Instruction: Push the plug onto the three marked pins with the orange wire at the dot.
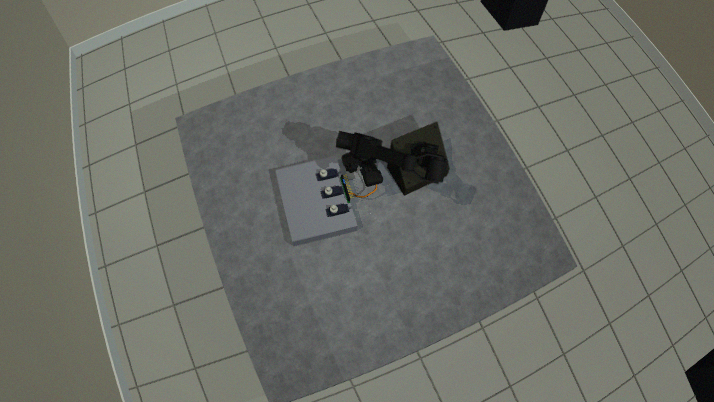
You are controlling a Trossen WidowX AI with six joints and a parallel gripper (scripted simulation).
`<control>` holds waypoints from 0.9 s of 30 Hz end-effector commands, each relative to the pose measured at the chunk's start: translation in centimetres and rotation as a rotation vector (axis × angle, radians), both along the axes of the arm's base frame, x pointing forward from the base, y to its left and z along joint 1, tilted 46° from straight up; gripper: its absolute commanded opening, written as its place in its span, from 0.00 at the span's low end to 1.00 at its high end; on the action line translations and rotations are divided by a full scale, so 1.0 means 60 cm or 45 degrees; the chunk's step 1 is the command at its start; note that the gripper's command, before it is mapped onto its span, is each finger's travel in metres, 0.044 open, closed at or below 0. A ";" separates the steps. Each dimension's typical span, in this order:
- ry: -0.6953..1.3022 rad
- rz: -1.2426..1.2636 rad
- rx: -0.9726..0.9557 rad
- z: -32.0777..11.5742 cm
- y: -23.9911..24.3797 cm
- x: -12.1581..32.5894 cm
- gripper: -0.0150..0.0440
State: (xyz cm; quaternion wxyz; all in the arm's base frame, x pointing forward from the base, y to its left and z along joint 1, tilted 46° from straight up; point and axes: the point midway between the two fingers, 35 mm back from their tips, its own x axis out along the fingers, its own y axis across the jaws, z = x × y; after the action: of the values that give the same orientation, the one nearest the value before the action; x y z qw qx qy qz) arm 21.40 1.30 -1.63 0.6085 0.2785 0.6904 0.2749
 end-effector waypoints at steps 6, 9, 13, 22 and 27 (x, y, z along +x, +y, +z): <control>0.026 -0.042 -0.018 -0.027 0.024 -0.009 0.25; 0.028 -0.043 -0.016 -0.042 0.040 -0.013 0.25; 0.028 -0.043 -0.015 -0.046 0.044 -0.013 0.25; 0.027 -0.043 -0.015 -0.054 0.040 0.035 0.25; 0.026 -0.043 -0.015 -0.056 0.040 0.046 0.25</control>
State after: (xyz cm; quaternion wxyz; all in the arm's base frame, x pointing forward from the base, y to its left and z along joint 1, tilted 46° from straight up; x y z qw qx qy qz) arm 23.95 3.59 -4.84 0.6122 0.2836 0.6916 0.2580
